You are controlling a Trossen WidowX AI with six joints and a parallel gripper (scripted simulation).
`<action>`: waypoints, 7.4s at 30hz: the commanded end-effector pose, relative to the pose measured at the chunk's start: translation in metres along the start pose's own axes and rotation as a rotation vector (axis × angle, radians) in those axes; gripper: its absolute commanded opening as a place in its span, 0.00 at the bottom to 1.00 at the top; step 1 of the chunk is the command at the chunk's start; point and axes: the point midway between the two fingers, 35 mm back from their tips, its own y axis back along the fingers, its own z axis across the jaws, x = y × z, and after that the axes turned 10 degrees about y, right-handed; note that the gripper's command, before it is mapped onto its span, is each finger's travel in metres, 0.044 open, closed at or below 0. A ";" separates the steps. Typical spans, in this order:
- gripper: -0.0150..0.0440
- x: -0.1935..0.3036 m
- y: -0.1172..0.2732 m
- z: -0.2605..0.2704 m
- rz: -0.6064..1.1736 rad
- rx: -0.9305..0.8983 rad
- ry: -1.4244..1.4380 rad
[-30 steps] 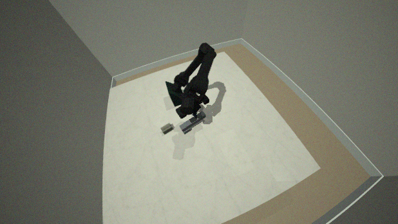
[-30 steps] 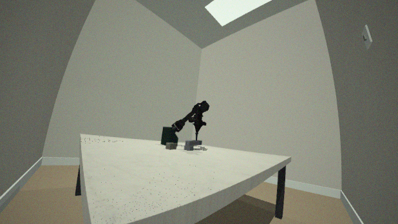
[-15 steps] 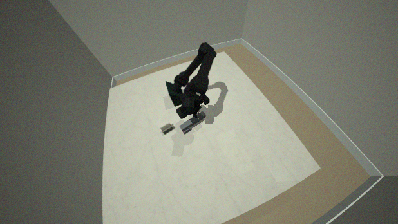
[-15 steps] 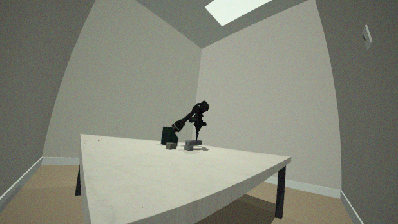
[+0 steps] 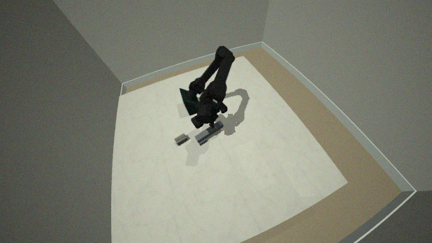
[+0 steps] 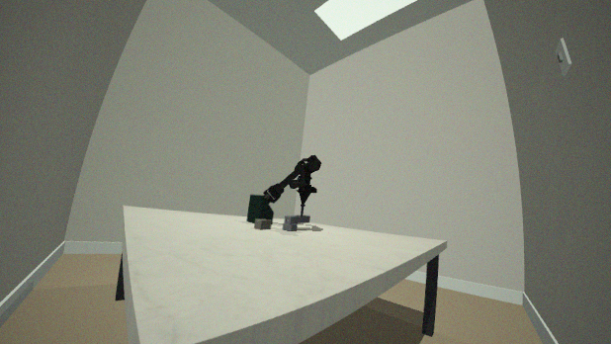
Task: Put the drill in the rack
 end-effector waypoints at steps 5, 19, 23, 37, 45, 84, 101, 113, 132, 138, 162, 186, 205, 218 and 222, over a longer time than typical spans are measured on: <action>0.25 -0.007 -0.012 -0.002 -0.025 0.021 -0.006; 0.25 -0.008 -0.017 -0.003 -0.025 0.021 -0.006; 0.25 -0.008 -0.018 -0.003 -0.025 0.021 -0.006; 0.25 -0.008 -0.022 -0.003 -0.025 0.021 -0.006; 0.25 -0.008 -0.024 -0.004 -0.025 0.021 -0.006; 0.25 -0.008 -0.032 -0.006 -0.025 0.021 -0.006; 0.83 -0.001 0.049 0.001 -0.027 0.019 -0.007; 1.00 0.000 0.026 0.033 -0.016 0.013 0.829; 1.00 -0.006 -0.001 0.079 -0.007 0.015 2.092; 1.00 -0.008 -0.008 0.090 -0.005 0.017 2.387; 1.00 -0.020 -0.036 0.129 -0.022 0.031 3.576; 1.00 -0.032 -0.069 0.152 0.091 0.024 4.707; 1.00 -0.032 -0.069 0.152 0.091 0.023 4.708; 1.00 -0.031 -0.072 0.151 0.091 0.024 4.708; 1.00 -0.031 -0.079 0.149 0.090 0.025 4.708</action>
